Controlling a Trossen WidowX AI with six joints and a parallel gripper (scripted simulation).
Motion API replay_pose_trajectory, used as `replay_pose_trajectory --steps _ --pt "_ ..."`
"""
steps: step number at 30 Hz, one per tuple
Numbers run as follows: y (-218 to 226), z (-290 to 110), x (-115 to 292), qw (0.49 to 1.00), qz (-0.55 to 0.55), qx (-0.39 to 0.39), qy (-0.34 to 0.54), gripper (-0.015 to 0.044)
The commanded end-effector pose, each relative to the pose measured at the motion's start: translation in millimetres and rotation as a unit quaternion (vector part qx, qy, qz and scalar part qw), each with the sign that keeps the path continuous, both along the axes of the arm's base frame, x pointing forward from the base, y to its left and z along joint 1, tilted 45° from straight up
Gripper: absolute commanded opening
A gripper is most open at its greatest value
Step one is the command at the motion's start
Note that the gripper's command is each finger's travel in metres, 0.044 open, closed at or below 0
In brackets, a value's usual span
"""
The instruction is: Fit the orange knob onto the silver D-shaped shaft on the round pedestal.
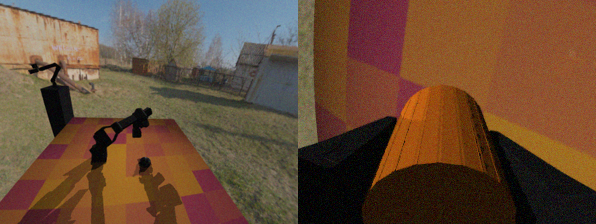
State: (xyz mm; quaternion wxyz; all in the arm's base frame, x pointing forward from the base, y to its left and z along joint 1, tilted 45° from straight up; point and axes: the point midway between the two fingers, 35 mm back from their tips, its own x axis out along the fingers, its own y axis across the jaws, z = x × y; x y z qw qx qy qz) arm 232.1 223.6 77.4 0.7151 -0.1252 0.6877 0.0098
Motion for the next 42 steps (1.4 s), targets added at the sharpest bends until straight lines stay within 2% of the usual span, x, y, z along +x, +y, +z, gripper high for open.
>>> replay_pose_trajectory --steps 1,24,42 --pt "-0.4 -5.5 1.8 0.999 -0.001 -0.037 -0.011 0.0" --pt "-23.8 -52.1 7.7 0.958 -0.007 -0.279 -0.059 0.0" --pt "-68.5 -111.6 29.8 0.957 -0.009 -0.283 -0.063 0.0"
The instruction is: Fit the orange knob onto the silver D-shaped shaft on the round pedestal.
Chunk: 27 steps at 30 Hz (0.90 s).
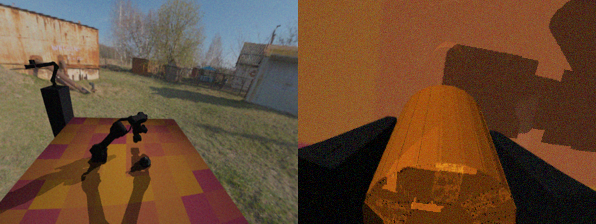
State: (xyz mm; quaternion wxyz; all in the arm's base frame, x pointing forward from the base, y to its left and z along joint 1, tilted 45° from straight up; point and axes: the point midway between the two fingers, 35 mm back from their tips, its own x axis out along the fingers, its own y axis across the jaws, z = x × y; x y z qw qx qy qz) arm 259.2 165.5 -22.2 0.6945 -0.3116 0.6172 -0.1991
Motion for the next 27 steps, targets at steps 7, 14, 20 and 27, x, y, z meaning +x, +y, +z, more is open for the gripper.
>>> replay_pose_trajectory --steps 7,14,20,27 --pt "-36.5 -41.9 11.9 1.0 0.001 -0.01 -0.001 0.0" --pt "-49.2 -55.9 17.1 1.0 0.0 -0.014 -0.002 0.0" --pt "-48.2 -54.3 17.1 1.0 -0.004 -0.012 -0.003 0.0079" --pt "-48.2 -54.3 17.1 1.0 -0.004 -0.012 -0.003 0.024"
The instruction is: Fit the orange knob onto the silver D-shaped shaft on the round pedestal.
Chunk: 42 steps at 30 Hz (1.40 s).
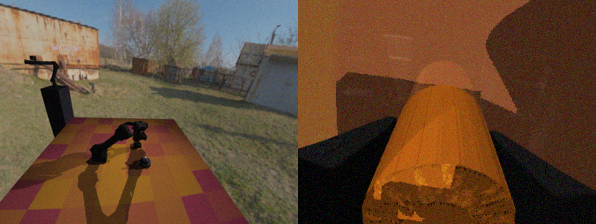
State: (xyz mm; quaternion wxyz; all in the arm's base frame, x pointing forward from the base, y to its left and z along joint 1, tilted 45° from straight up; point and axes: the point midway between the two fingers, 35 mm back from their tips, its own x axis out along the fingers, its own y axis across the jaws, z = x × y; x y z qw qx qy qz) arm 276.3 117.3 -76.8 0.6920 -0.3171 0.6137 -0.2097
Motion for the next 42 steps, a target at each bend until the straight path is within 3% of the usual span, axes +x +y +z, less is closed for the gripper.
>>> replay_pose_trajectory --steps 1,15,23,42 --pt "0.0 0.3 0.0 1.0 -0.001 0.0 0.0 0.024" --pt "0.0 0.3 0.0 1.0 -0.001 0.0 0.0 0.024" --pt "55.4 57.3 -13.2 1.0 0.003 -0.001 0.002 0.044" --pt "38.3 38.6 -9.1 1.0 0.003 -0.001 0.002 0.044"
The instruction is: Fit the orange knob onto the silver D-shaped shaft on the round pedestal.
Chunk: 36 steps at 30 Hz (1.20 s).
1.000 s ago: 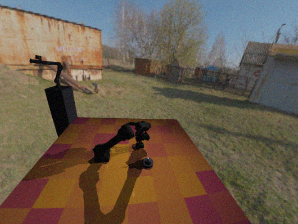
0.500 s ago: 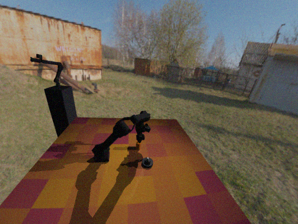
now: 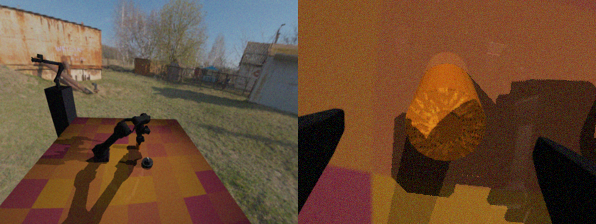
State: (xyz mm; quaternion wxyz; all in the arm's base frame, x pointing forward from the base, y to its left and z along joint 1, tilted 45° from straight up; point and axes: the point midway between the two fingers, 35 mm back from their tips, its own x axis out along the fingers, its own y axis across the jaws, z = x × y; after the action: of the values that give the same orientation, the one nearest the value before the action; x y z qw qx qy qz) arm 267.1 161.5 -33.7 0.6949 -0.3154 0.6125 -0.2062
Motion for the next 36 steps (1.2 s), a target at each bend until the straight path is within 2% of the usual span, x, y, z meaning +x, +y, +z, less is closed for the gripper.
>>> replay_pose_trajectory --steps 1,36 --pt "-7.0 -5.8 0.4 1.0 0.001 -0.005 0.003 0.044" --pt "-45.3 -44.2 8.4 1.0 0.001 -0.006 0.003 0.044"
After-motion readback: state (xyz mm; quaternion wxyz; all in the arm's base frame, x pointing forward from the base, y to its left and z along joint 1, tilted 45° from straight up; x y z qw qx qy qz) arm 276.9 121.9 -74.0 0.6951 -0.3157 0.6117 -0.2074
